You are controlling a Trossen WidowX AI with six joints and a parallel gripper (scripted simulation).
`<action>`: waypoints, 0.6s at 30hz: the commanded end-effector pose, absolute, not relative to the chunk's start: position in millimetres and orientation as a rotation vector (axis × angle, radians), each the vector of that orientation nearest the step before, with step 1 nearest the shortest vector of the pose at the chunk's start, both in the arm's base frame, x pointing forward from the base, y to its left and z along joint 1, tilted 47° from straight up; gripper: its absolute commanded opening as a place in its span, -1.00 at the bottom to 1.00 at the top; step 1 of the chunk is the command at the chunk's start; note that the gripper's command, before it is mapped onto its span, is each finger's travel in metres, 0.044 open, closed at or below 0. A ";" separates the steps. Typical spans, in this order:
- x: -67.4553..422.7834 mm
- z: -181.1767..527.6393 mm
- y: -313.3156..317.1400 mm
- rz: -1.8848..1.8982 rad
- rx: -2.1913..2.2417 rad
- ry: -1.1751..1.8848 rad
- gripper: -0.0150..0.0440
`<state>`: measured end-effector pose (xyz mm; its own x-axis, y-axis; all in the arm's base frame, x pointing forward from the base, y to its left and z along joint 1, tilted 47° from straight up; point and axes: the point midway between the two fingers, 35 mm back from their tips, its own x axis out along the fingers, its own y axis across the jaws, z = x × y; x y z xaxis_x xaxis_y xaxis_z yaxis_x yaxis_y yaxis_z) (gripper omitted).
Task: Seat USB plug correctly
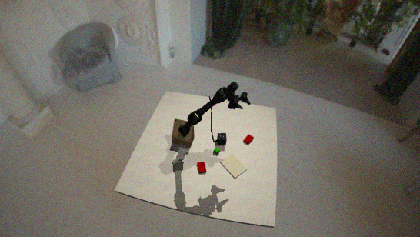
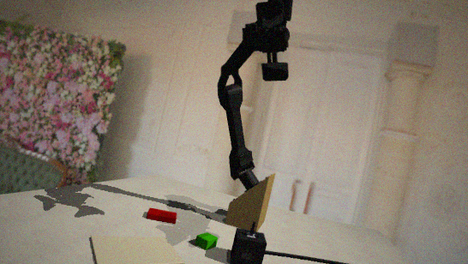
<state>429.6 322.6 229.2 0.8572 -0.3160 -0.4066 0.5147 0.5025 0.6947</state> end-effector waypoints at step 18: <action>420.6 79.3 228.8 -0.342 -0.581 0.891 1.00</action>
